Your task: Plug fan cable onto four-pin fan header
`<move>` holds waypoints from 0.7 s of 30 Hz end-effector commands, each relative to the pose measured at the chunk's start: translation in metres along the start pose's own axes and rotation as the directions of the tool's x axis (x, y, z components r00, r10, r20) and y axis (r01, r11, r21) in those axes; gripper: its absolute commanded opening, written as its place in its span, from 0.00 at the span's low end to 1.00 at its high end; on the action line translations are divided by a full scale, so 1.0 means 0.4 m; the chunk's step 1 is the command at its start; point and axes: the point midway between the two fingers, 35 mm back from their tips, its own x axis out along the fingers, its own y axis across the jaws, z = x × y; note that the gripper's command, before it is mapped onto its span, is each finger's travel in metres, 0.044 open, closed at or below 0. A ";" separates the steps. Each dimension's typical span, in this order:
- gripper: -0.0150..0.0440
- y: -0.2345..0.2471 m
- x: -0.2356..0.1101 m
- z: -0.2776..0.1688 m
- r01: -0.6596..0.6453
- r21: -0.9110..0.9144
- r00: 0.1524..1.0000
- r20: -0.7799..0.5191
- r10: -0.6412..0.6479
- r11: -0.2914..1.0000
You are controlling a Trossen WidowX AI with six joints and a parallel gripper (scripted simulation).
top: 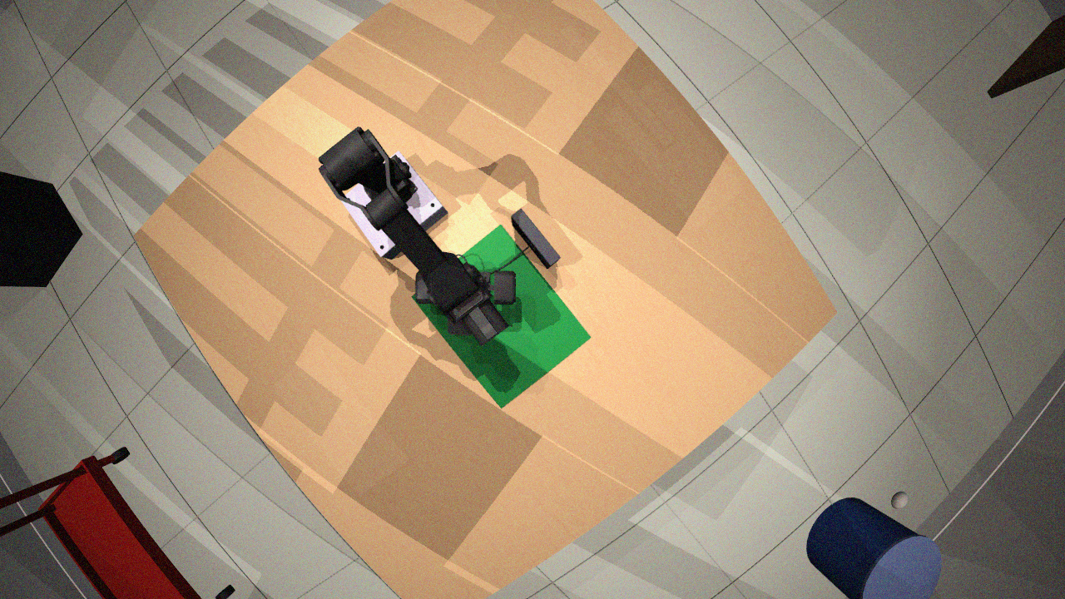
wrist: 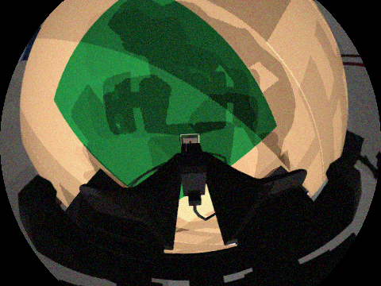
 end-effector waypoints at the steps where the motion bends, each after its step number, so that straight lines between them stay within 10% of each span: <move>1: 0.25 0.001 0.002 -0.001 -0.003 0.003 1.000 0.000 0.003 1.000; 21: 0.25 0.000 0.031 -0.001 -0.003 0.003 1.000 0.000 0.003 1.000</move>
